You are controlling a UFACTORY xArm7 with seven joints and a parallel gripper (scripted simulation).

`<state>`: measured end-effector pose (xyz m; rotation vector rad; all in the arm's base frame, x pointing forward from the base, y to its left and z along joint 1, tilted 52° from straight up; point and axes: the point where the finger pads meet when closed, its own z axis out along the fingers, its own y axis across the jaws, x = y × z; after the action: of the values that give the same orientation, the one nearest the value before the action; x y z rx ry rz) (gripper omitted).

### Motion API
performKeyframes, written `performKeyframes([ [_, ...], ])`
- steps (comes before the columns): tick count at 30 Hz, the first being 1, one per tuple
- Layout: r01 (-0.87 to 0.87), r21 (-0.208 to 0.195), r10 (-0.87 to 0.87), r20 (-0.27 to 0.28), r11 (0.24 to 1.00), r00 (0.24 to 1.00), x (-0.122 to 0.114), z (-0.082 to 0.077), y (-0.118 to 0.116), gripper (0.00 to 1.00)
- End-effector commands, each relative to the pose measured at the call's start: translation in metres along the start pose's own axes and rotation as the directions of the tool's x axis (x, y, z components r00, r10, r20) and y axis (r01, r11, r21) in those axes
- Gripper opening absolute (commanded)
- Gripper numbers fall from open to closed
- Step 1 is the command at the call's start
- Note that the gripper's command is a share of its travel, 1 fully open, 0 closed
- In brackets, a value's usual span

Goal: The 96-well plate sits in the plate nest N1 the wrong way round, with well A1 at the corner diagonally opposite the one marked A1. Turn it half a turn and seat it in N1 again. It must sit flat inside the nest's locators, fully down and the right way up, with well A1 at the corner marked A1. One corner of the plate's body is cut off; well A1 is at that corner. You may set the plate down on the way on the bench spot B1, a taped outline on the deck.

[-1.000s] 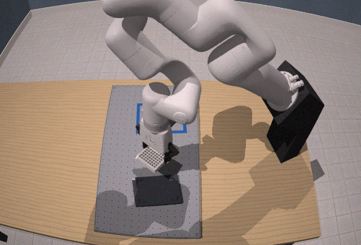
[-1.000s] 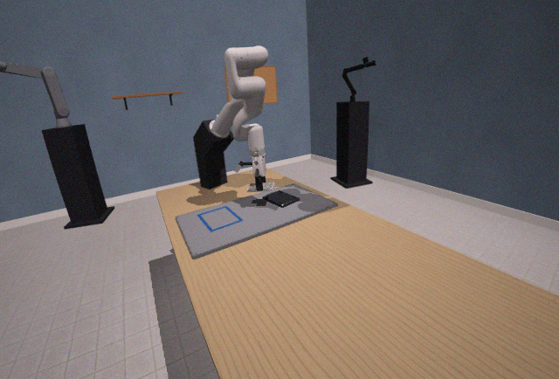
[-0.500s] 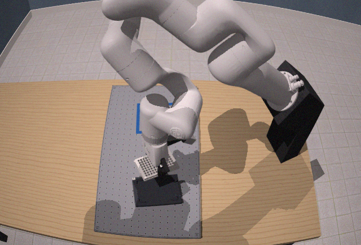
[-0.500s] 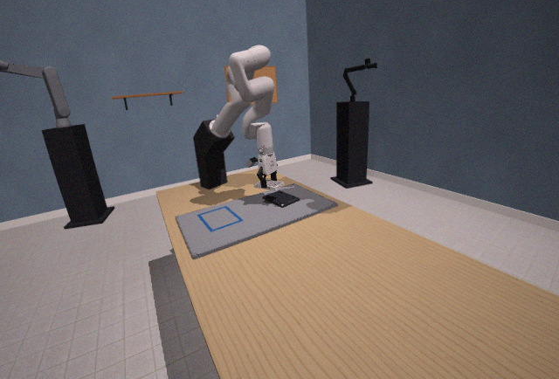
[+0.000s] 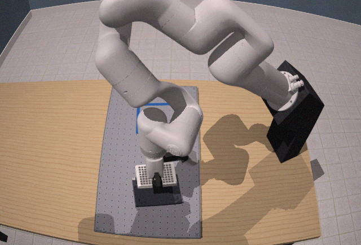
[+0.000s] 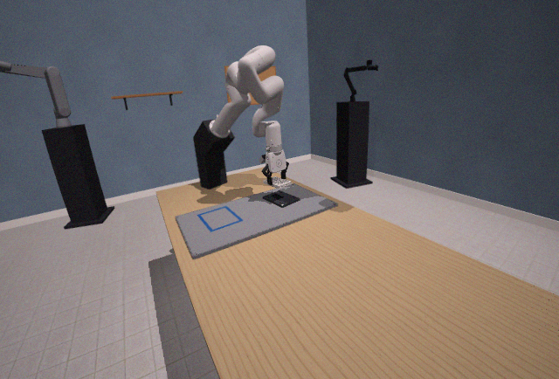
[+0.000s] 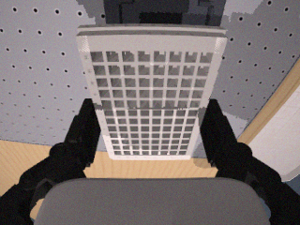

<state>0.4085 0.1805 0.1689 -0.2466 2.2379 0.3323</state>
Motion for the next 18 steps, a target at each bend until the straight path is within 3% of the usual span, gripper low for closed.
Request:
performKeyframes([
  [1, -0.008, 0.013, 0.008, -0.007, 1.000, 1.000, -0.0034, 0.0000, 0.0153, 0.00],
  [18, -0.008, 0.013, 0.008, -0.007, 1.000, 1.000, -0.0039, 0.0000, 0.0167, 0.00],
])
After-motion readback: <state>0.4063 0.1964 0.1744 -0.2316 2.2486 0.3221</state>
